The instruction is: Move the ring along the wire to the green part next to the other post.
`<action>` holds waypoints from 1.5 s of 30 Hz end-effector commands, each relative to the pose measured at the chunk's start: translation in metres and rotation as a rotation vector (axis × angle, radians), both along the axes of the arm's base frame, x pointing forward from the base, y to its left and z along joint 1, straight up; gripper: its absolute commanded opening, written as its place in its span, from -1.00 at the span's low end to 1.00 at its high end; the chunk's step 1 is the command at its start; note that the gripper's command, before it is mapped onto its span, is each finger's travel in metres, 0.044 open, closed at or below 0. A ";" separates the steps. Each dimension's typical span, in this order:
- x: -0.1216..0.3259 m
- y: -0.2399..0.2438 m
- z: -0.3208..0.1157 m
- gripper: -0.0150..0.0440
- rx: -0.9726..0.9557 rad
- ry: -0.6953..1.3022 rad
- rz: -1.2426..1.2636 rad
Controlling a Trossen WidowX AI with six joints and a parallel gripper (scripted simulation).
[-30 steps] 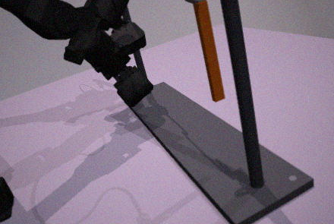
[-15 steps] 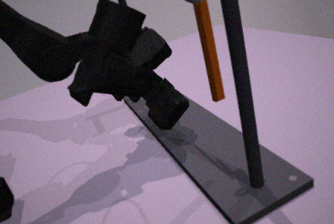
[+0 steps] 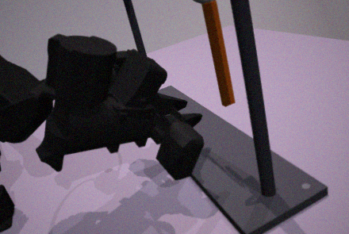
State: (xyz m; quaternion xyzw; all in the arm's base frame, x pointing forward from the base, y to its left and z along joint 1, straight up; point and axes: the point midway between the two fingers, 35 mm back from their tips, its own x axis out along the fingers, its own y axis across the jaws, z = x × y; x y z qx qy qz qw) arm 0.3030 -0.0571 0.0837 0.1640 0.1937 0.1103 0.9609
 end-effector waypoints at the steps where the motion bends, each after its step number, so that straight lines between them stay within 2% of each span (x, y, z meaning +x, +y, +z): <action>1: -0.015 -0.021 0.002 0.05 -0.062 -0.062 -0.050; 12: -0.058 -0.071 0.003 0.05 -0.236 -0.224 -0.179; 20: -0.088 -0.087 0.005 0.05 -0.356 -0.310 -0.229; 26: -0.079 -0.090 0.011 0.05 -0.357 -0.309 -0.228; 38: -0.040 -0.090 0.052 0.05 -0.358 -0.316 -0.230; 45: -0.036 -0.091 0.053 0.05 -0.358 -0.316 -0.230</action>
